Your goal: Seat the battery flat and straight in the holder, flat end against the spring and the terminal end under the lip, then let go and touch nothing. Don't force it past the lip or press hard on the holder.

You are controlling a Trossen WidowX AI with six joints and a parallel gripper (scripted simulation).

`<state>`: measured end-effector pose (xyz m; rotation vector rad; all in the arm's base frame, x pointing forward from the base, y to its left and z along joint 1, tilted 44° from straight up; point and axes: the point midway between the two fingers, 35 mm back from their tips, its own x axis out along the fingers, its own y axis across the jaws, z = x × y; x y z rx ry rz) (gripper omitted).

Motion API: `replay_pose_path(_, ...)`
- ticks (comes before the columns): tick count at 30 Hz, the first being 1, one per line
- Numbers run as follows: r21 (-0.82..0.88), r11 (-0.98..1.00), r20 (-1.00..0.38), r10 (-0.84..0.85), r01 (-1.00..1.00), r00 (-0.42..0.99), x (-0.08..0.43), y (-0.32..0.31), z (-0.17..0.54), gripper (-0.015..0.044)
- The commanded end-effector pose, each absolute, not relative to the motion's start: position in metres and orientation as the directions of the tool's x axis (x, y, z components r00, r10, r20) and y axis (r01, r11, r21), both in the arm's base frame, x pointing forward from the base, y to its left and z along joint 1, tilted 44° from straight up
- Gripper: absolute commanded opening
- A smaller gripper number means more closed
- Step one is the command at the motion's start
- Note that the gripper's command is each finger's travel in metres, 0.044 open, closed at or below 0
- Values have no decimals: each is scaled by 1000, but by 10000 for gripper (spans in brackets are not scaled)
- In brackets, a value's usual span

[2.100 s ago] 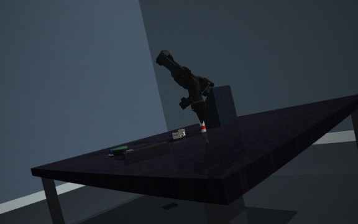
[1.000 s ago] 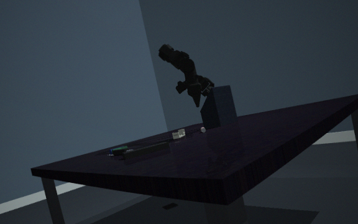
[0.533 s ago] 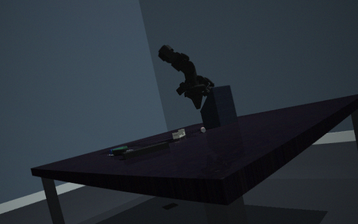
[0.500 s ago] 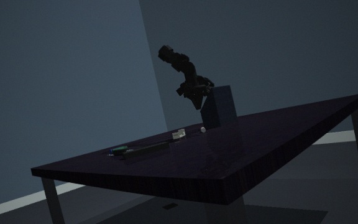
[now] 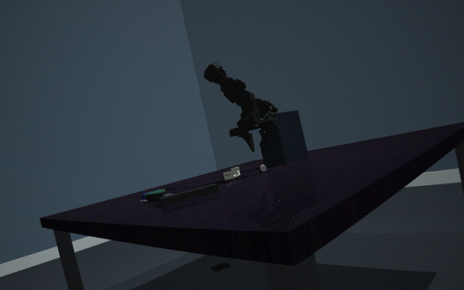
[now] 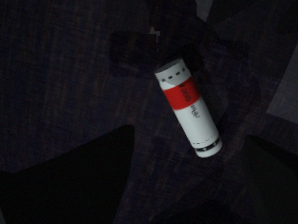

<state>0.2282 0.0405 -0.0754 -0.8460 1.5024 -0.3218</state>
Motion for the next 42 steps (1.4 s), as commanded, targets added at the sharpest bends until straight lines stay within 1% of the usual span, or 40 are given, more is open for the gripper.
replay_pose_path(1,-492,425,-729,-678,-760,92,222,16,-87,228)
replay_pose_path(16,-492,425,-729,-678,-760,92,222,16,-88,228)
replay_pose_path(42,-492,424,-728,-679,-760,92,226,-13,-119,228)
